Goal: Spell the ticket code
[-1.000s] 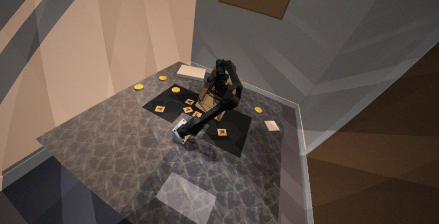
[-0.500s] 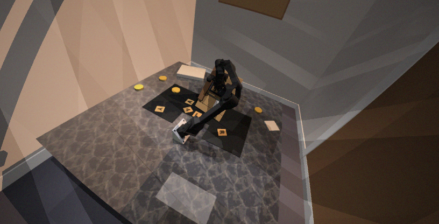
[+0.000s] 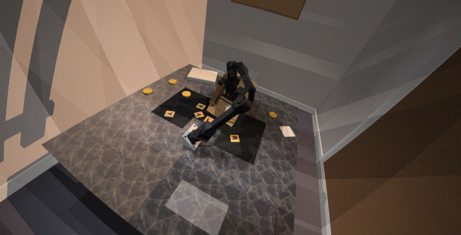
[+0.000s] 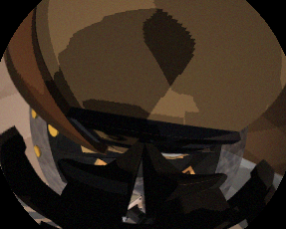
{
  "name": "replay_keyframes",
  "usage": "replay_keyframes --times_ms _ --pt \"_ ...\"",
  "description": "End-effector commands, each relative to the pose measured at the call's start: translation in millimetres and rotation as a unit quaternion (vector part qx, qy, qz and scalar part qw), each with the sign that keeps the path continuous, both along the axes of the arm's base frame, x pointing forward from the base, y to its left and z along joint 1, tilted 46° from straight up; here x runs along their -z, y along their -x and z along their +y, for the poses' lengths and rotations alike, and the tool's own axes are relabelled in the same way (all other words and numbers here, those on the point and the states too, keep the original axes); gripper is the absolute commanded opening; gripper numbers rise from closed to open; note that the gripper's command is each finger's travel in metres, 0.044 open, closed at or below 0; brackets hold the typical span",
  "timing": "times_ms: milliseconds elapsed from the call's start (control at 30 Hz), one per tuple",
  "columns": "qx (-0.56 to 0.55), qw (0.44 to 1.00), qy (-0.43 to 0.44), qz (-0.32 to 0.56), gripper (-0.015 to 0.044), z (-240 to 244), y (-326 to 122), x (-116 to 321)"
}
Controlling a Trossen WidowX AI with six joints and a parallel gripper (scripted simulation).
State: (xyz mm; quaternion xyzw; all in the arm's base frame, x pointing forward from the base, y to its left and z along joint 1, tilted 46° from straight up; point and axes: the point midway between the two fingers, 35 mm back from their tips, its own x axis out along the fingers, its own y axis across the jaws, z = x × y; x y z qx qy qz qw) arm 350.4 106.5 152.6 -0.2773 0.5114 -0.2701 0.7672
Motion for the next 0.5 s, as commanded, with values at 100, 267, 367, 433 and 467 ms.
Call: replay_keyframes --times_ms 100,267,367,433,467 --pt "0.001 1.000 -0.001 -0.002 0.0000 2.0 -0.7 1.9" --pt "0.001 1.000 -0.001 -0.002 0.0000 2.8 -0.8 2.6" --pt "0.001 1.000 -0.001 -0.002 0.0000 2.1 1.6 0.9" --pt "0.001 1.000 -0.001 -0.002 0.0000 3.3 4.5 -0.2" --pt "0.001 1.000 -0.001 -0.002 0.0000 4.0 5.9 -0.6"
